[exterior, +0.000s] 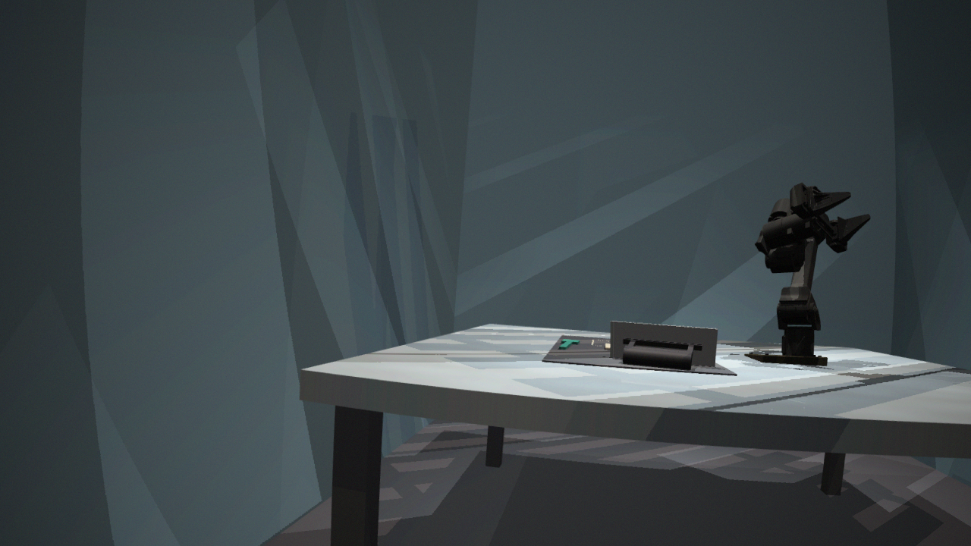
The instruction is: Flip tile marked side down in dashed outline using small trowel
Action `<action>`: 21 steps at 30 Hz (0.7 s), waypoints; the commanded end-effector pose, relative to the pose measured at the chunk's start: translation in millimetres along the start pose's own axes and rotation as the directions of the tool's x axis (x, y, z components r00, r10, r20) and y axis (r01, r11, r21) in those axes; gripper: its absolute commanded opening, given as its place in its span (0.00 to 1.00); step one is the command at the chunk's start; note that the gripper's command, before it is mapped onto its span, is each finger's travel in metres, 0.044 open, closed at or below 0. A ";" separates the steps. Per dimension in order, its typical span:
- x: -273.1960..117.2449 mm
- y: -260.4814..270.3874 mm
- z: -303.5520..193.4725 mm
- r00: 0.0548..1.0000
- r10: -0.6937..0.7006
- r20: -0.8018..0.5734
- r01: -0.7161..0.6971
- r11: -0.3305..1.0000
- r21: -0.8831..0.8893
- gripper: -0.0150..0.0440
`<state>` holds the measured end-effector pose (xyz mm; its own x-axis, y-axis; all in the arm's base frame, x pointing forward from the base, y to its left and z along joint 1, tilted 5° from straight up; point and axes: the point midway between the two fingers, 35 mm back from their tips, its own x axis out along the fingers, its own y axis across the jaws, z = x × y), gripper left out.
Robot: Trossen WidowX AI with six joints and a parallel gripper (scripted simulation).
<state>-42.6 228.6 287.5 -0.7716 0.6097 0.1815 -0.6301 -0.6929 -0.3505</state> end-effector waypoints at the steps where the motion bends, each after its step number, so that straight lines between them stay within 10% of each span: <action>1: 0.1 -0.8 0.0 1.000 -0.002 0.000 0.002 1.000 0.005 0.89; 11: 3.7 -45.5 -4.7 0.993 -0.115 -0.015 0.114 0.948 0.299 0.44; 21: 3.8 -91.0 -16.4 0.970 -0.236 -0.063 0.229 0.788 0.571 0.42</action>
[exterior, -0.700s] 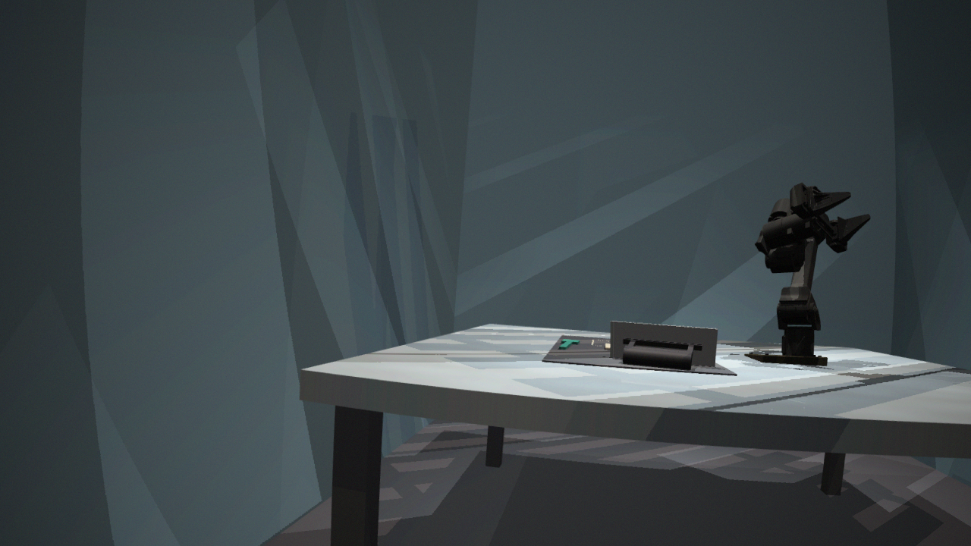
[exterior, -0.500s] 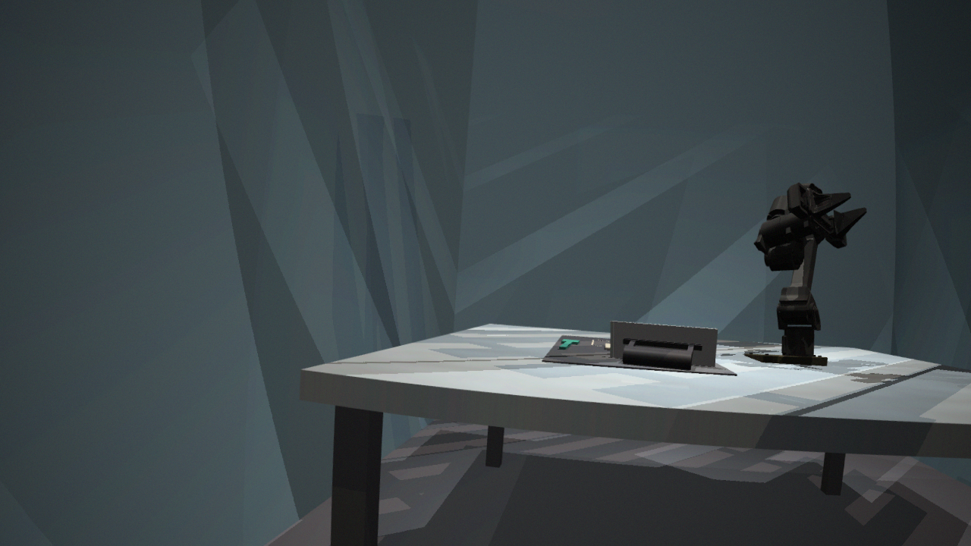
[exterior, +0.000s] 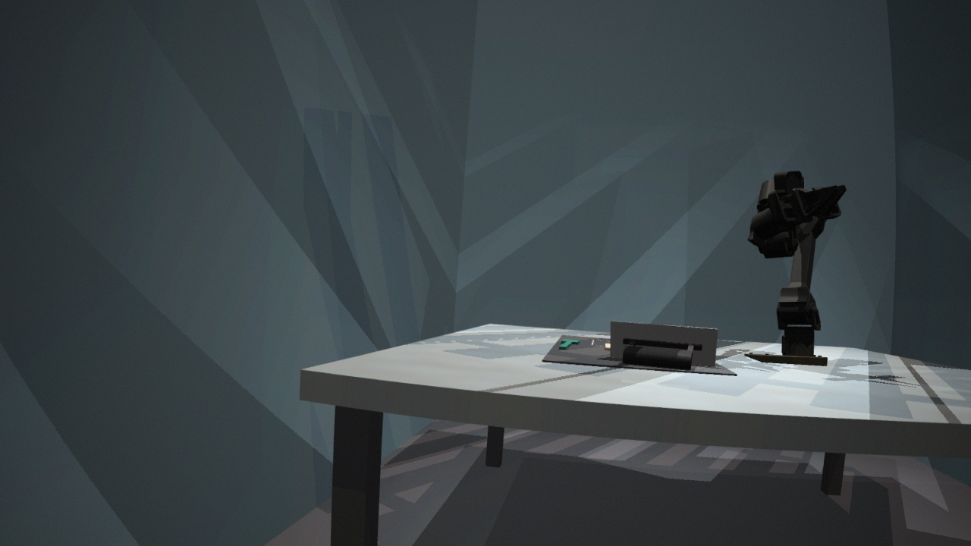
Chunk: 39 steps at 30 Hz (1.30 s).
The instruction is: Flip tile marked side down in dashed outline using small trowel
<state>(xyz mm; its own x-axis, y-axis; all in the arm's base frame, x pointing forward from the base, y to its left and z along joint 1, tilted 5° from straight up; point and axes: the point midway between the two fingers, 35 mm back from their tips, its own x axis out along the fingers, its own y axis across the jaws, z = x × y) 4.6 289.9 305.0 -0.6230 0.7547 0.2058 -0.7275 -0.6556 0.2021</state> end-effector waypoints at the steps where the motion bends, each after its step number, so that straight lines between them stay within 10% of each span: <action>1: 3.3 -17.8 3.2 0.999 -0.052 0.003 0.051 0.992 0.116 0.42; 18: 9.8 -93.8 9.1 0.955 -0.292 -0.046 0.260 0.759 0.597 0.42; 39: -2.5 -176.0 -8.8 0.804 -0.547 -0.233 0.372 0.156 0.915 0.42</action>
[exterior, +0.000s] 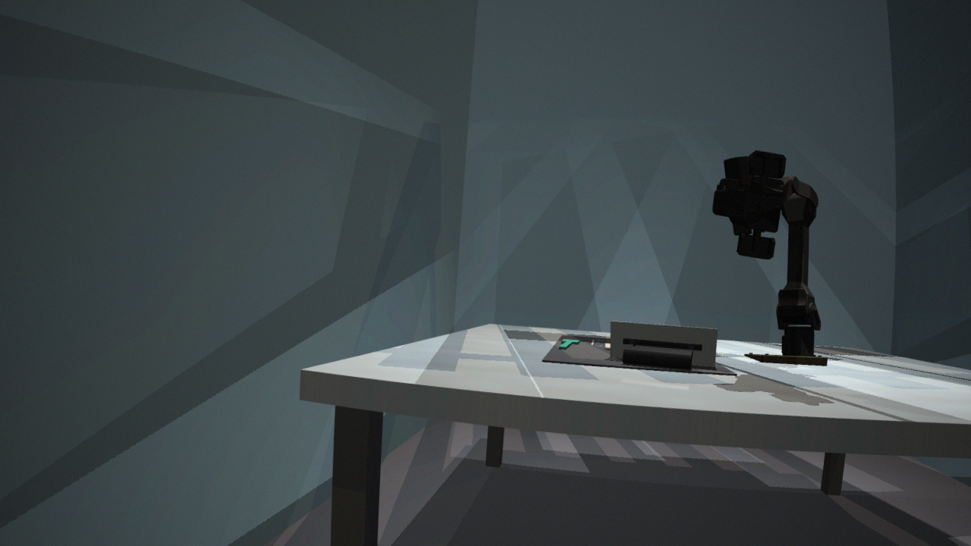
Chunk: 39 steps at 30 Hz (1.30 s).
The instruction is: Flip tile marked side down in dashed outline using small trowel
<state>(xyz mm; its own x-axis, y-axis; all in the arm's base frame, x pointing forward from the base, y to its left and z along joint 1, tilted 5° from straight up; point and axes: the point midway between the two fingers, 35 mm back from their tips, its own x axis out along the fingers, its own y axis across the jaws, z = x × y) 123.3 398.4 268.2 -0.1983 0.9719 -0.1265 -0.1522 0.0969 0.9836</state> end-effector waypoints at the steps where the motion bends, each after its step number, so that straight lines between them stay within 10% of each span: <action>1: 5.3 -11.0 10.9 0.998 -0.063 0.029 0.059 0.992 0.110 0.42; 39: -12.8 -118.0 70.2 0.663 -0.742 0.097 0.201 0.301 0.932 0.42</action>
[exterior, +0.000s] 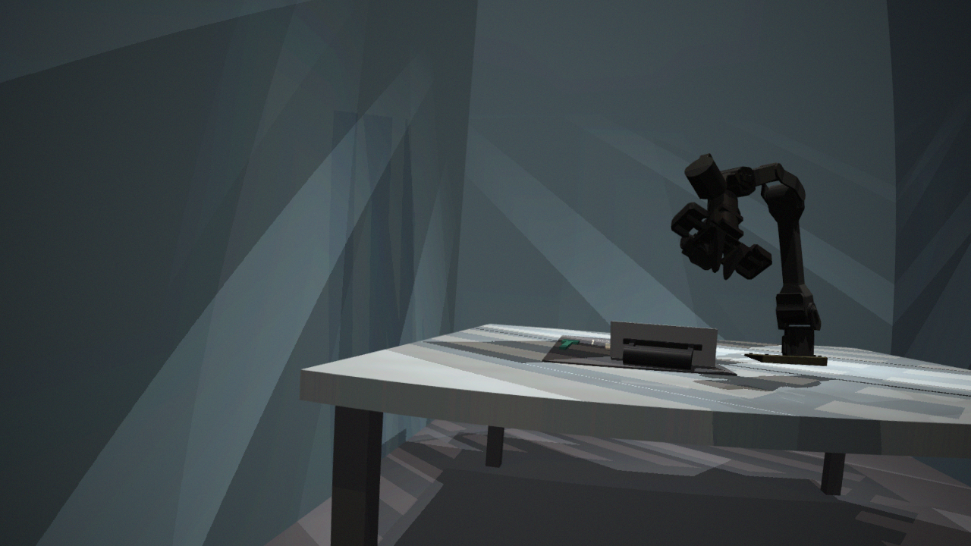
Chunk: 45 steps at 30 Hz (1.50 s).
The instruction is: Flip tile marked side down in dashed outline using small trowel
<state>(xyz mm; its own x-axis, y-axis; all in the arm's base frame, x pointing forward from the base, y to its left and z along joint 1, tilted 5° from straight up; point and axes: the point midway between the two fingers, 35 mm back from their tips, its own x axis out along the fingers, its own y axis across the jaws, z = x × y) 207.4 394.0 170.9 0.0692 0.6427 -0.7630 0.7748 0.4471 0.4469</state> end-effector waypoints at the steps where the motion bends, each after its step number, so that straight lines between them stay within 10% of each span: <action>1: 4.0 -3.2 12.2 0.996 -0.047 0.072 0.041 0.995 0.092 0.42; 28: -26.4 -36.4 85.7 0.743 -0.417 0.524 -0.007 0.778 0.628 0.42; 45: -24.1 -39.0 87.1 0.742 -0.418 0.524 -0.008 0.776 0.631 0.42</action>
<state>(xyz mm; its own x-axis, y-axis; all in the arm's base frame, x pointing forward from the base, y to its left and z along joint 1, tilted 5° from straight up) 230.7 307.3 135.6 0.0588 -0.0306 -0.9978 0.9971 -0.0475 0.0602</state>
